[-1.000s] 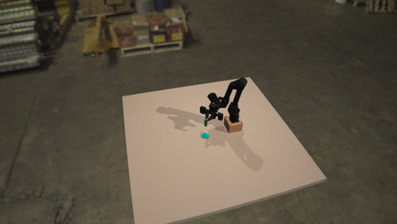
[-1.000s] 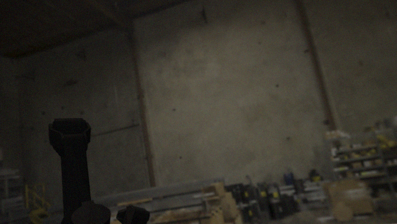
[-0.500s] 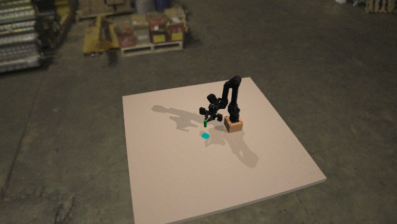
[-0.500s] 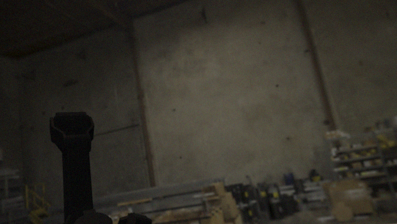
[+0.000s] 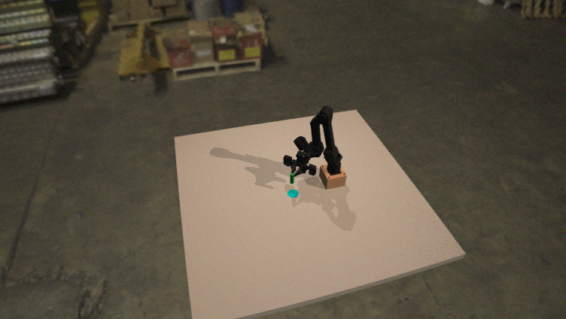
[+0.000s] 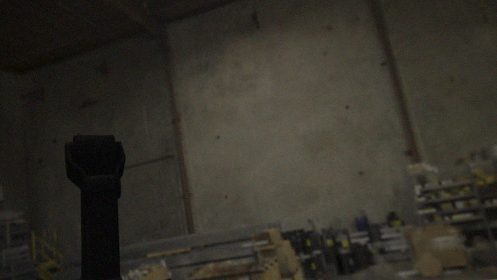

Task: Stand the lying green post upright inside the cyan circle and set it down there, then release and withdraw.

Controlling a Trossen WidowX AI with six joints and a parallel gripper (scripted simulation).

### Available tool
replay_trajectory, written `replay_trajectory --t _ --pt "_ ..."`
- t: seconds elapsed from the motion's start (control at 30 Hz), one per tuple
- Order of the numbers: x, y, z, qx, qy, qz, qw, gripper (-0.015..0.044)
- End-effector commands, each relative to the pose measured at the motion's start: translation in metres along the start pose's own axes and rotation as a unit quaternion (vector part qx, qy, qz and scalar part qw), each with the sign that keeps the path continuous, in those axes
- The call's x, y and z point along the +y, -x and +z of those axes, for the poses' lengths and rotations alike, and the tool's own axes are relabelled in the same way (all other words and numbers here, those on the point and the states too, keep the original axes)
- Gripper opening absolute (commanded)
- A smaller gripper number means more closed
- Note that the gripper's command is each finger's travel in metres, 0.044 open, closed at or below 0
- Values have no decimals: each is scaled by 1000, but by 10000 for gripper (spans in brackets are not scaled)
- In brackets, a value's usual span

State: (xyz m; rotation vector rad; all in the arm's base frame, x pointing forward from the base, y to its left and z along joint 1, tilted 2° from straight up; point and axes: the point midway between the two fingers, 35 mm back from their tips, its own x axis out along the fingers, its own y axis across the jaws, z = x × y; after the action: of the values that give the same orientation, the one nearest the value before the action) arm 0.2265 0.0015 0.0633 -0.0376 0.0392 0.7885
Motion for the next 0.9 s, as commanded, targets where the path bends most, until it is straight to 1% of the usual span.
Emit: replay_trajectory --t 0.0,0.87 --pt "-1 -1 -7 1 2 0 1000 23" --pt "5 -4 -44 4 4 3 1000 23"
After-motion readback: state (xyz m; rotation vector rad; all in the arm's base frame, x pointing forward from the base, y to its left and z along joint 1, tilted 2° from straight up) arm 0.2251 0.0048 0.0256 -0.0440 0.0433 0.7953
